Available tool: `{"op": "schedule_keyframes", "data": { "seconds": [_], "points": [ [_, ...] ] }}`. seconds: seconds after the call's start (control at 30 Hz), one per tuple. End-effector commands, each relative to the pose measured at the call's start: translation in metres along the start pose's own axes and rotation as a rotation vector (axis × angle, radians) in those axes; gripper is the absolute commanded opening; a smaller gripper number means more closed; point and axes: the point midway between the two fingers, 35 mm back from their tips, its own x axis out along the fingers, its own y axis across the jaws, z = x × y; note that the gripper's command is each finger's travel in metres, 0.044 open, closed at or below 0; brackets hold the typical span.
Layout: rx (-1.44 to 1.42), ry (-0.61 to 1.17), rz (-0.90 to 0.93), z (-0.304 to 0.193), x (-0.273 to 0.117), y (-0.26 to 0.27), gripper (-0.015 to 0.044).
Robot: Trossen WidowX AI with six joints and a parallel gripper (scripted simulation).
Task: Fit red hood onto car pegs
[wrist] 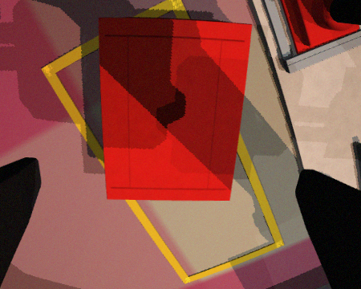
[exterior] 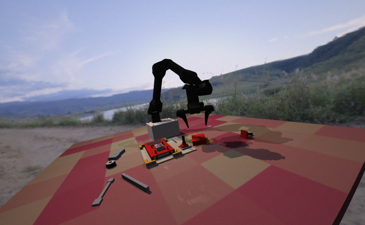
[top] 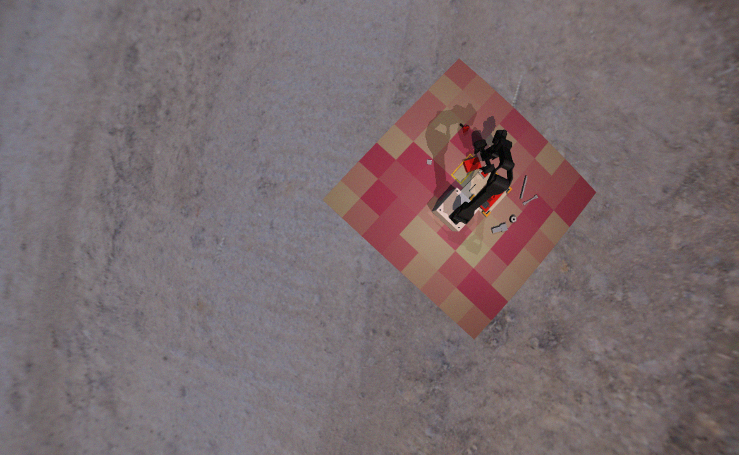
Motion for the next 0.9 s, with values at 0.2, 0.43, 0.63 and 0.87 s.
{"op": "schedule_keyframes", "data": {
  "seconds": [0.2,0.43,0.63,0.87],
  "points": [
    [-0.026,-0.001,0.001,0.0,0.004,0.0,0.044],
    [-0.026,-0.001,0.001,0.0,0.008,0.0,0.044],
    [-0.026,-0.001,0.001,0.001,0.012,0.0,0.044],
    [-0.026,-0.001,0.001,0.001,0.017,0.0,0.044]
  ]
}}
